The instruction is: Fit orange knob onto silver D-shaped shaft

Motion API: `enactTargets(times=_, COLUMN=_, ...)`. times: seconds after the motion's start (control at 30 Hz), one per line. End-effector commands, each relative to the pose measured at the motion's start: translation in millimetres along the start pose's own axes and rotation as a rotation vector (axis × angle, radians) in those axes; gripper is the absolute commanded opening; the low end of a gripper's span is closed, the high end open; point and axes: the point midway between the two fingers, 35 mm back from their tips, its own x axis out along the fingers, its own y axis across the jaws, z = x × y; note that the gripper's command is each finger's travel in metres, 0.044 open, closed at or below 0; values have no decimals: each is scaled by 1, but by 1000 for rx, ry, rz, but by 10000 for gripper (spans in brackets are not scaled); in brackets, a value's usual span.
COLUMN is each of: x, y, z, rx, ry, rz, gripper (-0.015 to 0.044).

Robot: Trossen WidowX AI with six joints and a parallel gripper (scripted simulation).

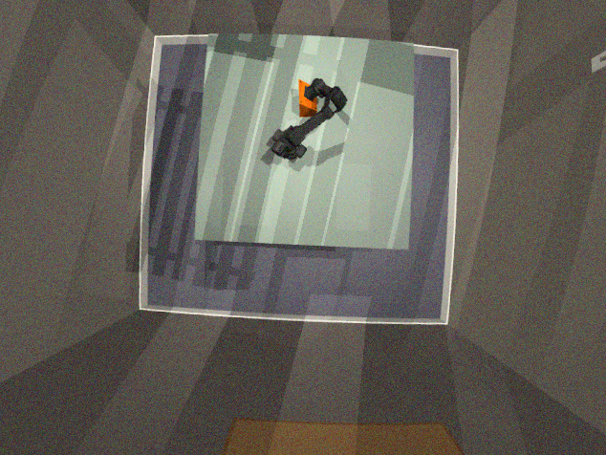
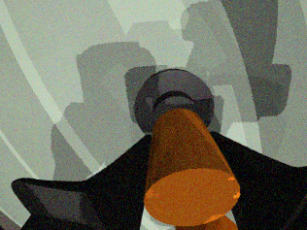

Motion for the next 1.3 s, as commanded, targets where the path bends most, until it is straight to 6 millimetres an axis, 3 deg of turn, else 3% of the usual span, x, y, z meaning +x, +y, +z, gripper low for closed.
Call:
enactTargets(times=0.0, x=-2, y=-1, z=0, rx=-93, ry=-2, rz=0, gripper=0)
enactTargets(times=0.1, x=0, y=-2, z=0, rx=-177, ry=-2, rz=0, gripper=0)
enactTargets(times=1.27, x=4, y=-2, z=-2, rx=-177, ry=-1, rz=0, gripper=0)
